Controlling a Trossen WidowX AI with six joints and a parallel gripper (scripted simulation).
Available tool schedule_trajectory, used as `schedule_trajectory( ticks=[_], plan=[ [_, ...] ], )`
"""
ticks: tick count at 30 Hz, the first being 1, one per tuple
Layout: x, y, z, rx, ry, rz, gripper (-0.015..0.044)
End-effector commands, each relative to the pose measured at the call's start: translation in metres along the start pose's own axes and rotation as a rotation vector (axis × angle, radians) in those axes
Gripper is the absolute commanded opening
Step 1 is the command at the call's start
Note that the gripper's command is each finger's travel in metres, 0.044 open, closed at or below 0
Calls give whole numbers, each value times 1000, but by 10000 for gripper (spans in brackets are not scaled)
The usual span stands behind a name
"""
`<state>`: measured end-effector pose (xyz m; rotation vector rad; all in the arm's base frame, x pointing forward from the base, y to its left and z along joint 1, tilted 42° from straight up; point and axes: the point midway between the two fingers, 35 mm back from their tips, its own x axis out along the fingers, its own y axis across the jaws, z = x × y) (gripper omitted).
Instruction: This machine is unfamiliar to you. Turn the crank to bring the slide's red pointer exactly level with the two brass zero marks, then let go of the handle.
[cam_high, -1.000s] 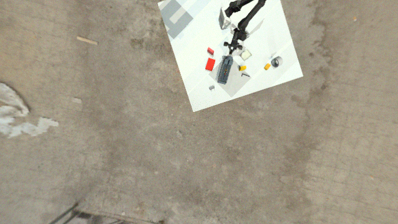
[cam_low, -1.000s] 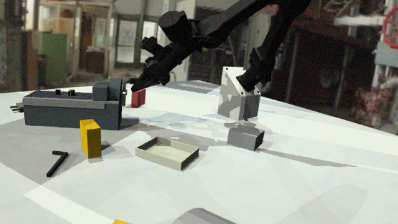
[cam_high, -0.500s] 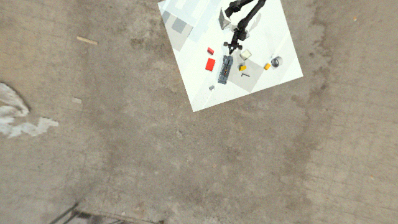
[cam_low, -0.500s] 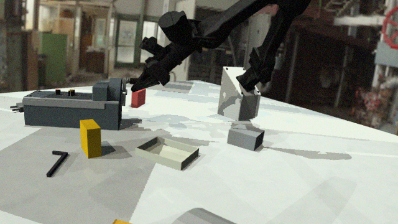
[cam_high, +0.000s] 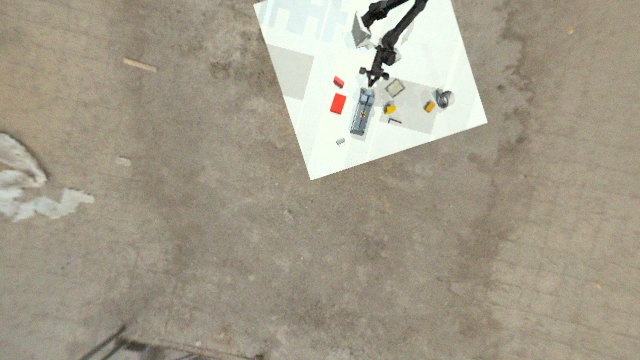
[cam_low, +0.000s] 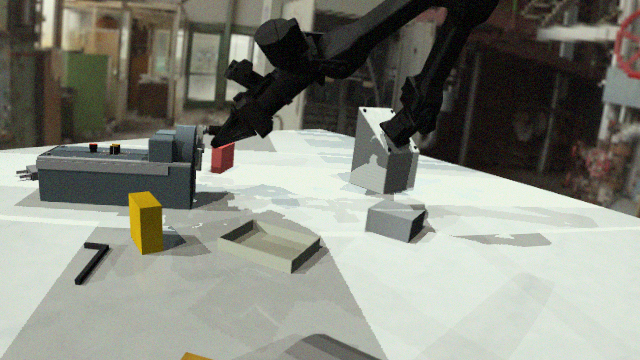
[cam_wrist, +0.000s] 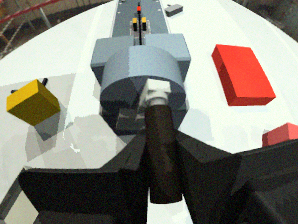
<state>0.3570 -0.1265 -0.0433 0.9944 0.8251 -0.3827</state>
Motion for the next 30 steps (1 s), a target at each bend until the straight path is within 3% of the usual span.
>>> schedule_trajectory(
  ticks=[1,30],
  plan=[
    [2,-9,-2,8,2,-23,0],
    [5,-13,-5,8,2,-23,0]
  ],
)
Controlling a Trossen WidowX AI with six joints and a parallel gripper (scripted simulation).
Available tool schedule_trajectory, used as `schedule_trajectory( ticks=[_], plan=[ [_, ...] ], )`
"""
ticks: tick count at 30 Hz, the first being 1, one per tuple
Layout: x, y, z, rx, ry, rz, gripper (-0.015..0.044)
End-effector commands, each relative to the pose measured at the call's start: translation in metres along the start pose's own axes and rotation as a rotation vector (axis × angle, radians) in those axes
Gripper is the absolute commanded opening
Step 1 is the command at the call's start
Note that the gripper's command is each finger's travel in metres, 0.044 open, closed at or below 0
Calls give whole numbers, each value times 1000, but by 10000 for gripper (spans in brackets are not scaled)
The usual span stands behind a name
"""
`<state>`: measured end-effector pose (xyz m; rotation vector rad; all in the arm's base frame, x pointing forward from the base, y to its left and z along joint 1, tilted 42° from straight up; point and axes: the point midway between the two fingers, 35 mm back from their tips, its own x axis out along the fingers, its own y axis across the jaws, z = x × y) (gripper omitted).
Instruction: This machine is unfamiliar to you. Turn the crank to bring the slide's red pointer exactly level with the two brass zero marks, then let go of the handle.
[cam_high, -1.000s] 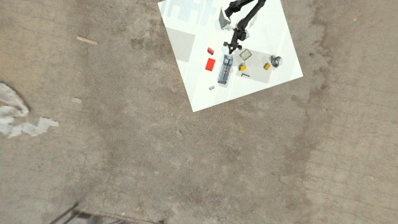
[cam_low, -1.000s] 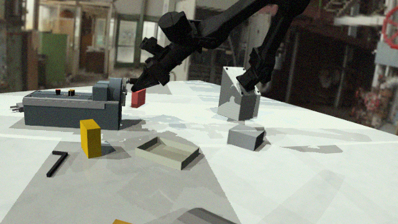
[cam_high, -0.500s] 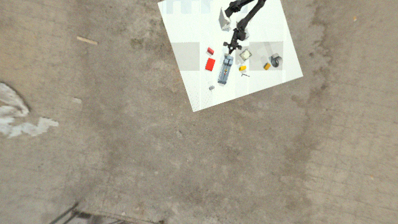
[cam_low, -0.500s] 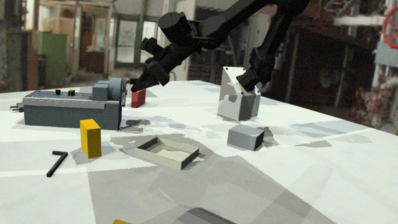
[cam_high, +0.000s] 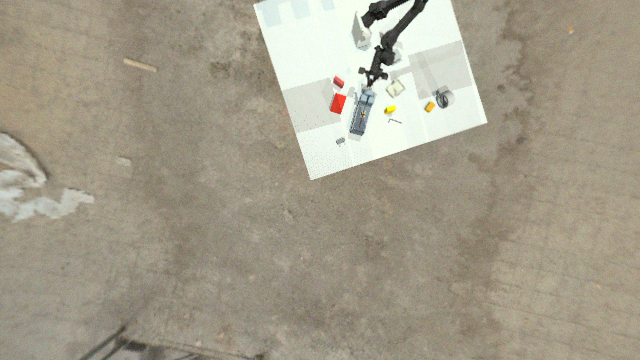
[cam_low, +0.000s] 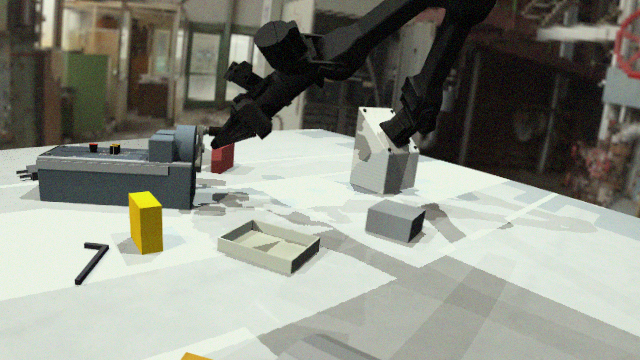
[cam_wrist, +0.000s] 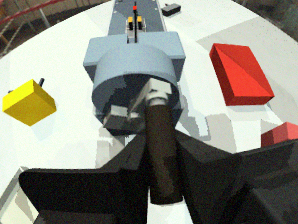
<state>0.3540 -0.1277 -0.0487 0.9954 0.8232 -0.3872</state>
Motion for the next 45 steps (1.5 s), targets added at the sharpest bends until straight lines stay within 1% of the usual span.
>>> schedule_trajectory(
  ticks=[1,29,45],
  plan=[
    [3,-8,-3,5,5,-21,0],
    [11,-14,-10,5,5,-21,0],
    [21,-16,-21,5,6,-20,0]
  ],
)
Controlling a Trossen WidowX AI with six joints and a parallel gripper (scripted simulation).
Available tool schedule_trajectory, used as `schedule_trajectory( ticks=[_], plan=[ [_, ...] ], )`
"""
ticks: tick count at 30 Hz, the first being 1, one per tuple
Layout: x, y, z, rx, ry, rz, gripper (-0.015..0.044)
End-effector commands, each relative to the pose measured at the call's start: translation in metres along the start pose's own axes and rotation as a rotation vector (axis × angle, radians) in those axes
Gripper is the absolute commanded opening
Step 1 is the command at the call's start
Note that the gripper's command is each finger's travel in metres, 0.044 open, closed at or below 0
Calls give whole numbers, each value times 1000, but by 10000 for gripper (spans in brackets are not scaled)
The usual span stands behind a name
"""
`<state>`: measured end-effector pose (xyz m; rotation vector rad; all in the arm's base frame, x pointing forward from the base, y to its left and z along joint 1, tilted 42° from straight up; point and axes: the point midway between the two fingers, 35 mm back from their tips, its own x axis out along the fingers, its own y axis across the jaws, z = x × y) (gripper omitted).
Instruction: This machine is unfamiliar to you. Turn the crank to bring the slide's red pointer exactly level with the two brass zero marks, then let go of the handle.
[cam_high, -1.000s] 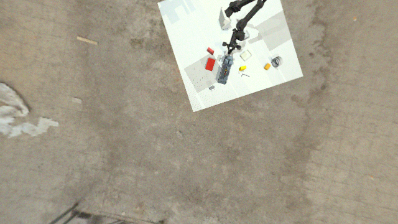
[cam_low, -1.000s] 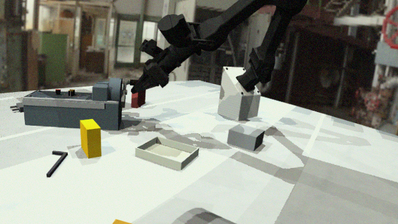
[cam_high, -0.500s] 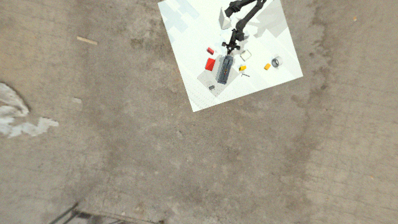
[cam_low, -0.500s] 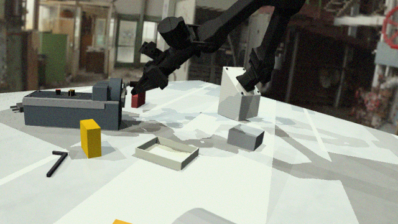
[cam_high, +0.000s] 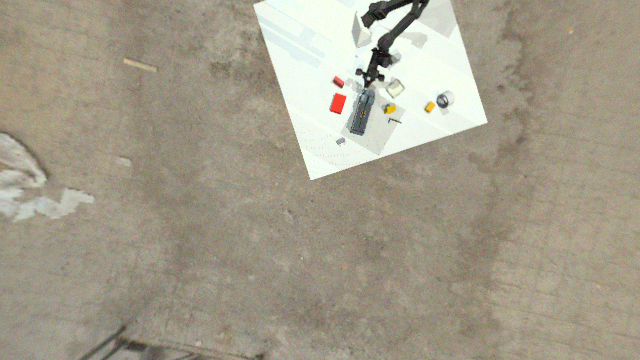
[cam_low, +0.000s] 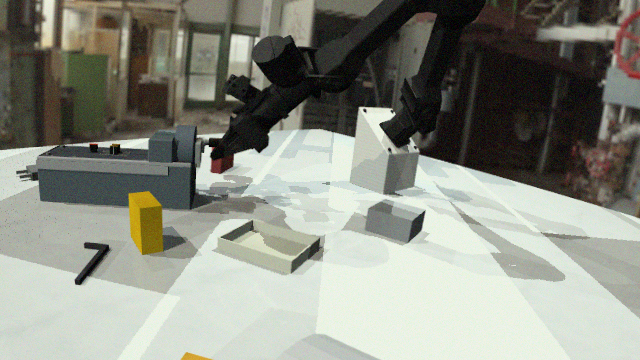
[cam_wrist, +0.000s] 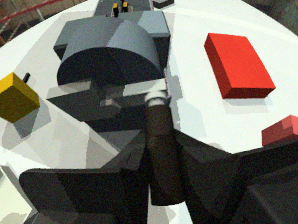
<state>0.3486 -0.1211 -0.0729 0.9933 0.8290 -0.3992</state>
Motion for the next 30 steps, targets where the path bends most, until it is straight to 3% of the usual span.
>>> schedule_trajectory(
  ticks=[1,30],
  plan=[
    [7,-1,-7,2,6,-8,0],
    [25,21,-26,4,7,-7,0]
  ],
)
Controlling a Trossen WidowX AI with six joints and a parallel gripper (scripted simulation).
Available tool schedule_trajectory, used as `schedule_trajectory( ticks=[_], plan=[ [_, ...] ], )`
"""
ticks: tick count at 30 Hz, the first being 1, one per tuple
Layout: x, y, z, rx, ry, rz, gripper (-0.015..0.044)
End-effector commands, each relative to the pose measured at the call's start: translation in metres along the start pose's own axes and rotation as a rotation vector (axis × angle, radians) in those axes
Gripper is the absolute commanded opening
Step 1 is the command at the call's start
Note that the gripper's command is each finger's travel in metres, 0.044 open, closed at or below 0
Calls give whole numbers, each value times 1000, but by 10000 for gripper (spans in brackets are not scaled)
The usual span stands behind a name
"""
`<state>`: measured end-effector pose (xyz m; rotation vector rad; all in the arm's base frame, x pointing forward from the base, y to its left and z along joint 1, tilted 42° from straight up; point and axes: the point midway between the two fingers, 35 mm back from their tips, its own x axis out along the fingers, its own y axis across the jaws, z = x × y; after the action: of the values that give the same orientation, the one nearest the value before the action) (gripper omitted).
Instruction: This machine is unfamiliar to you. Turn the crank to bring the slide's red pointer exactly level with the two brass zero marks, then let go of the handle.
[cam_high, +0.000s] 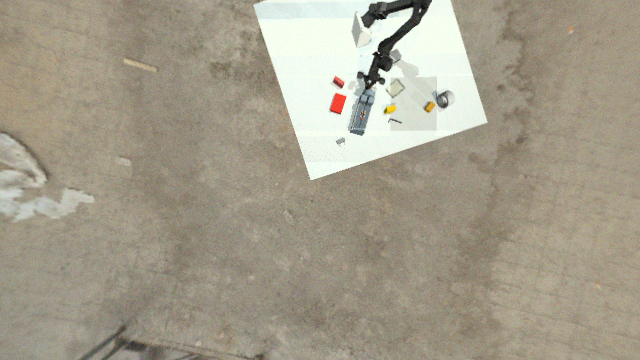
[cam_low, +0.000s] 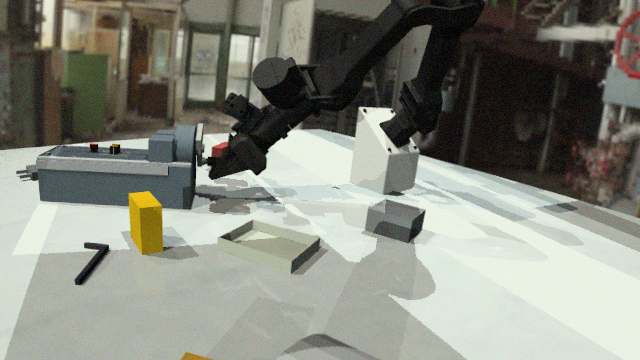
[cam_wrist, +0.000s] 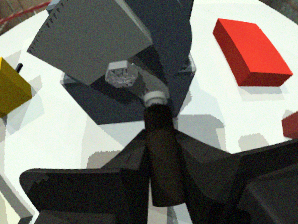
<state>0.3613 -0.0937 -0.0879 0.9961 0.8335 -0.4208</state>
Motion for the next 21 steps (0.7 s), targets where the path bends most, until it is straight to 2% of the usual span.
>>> schedule_trajectory(
  ticks=[1,21],
  plan=[
    [4,8,-4,-8,11,11,0],
    [5,16,-5,-7,11,11,0]
  ],
)
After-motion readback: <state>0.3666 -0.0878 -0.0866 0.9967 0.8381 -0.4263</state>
